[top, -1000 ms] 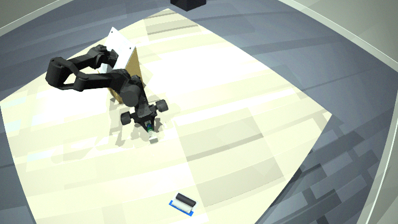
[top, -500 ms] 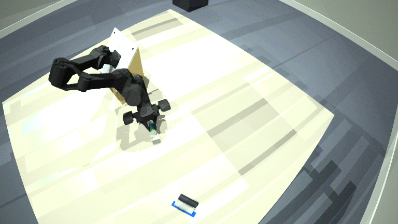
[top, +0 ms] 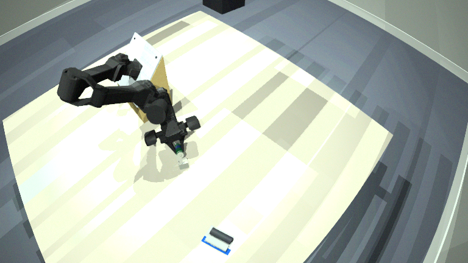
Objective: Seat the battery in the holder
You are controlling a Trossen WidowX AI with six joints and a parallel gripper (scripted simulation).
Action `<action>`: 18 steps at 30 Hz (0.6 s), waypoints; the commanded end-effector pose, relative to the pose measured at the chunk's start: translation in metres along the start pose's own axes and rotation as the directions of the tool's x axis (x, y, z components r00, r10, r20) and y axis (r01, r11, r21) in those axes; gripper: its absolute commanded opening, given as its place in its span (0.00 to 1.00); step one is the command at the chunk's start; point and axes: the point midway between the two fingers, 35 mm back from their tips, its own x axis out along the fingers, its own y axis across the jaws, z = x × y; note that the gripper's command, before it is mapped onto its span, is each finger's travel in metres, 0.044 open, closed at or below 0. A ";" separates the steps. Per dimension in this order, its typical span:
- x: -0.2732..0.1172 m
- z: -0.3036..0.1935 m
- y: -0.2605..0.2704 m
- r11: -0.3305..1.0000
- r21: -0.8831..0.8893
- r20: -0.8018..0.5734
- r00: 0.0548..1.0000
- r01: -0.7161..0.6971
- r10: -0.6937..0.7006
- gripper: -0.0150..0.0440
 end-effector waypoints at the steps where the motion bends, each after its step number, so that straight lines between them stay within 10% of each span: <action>1: 0.000 -0.004 0.003 1.000 -0.004 -0.019 1.000 -0.010 0.009 0.38; 18: 0.008 0.003 0.011 1.000 0.006 -0.077 0.997 -0.026 0.026 0.38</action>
